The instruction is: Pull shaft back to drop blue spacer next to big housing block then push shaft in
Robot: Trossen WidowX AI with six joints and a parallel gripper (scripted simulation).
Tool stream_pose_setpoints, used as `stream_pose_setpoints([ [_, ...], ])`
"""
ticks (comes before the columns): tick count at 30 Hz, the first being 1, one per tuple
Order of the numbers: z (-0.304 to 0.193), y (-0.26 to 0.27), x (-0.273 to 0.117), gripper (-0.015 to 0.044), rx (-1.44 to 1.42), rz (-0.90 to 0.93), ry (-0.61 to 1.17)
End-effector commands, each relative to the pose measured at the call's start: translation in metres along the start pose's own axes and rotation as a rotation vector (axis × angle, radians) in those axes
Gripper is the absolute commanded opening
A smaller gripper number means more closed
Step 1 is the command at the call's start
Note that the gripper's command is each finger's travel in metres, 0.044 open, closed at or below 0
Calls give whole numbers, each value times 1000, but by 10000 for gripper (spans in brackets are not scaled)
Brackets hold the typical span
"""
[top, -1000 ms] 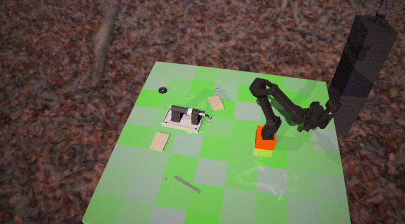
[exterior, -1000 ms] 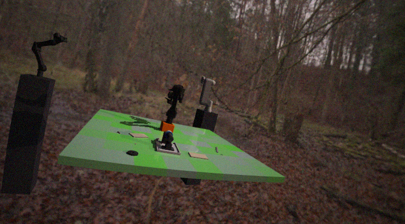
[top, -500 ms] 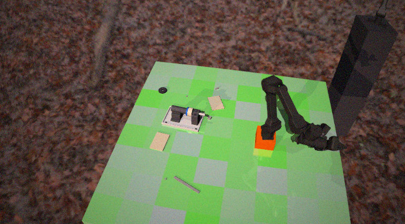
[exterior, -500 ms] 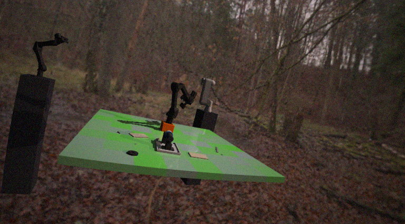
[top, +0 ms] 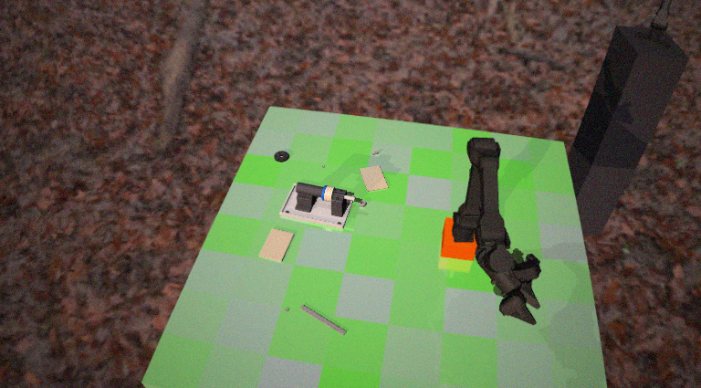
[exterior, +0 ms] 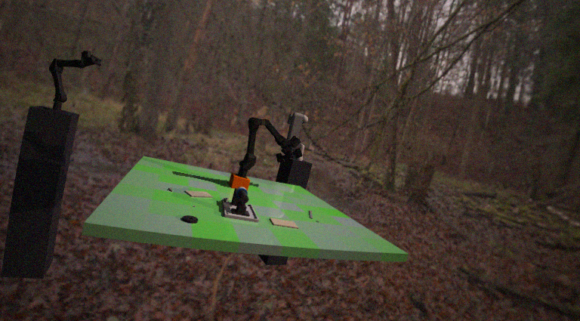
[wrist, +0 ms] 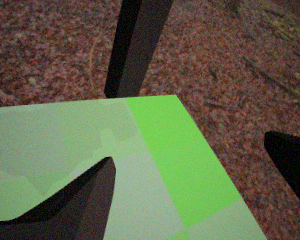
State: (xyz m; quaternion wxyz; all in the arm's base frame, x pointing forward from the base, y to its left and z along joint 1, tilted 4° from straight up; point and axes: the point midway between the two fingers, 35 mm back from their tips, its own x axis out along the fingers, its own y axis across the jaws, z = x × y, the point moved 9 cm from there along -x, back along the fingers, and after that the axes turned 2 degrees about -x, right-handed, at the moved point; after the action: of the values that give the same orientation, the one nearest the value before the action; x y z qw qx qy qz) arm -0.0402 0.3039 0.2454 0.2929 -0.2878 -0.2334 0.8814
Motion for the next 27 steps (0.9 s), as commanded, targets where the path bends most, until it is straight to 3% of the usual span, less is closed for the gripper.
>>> stream_pose_setpoints([
  [1,-37,-26,-27,440,151,-106,159],
  [14,-149,-67,-141,440,718,-418,567],
  [27,-229,-33,-295,440,1338,-777,856],
])
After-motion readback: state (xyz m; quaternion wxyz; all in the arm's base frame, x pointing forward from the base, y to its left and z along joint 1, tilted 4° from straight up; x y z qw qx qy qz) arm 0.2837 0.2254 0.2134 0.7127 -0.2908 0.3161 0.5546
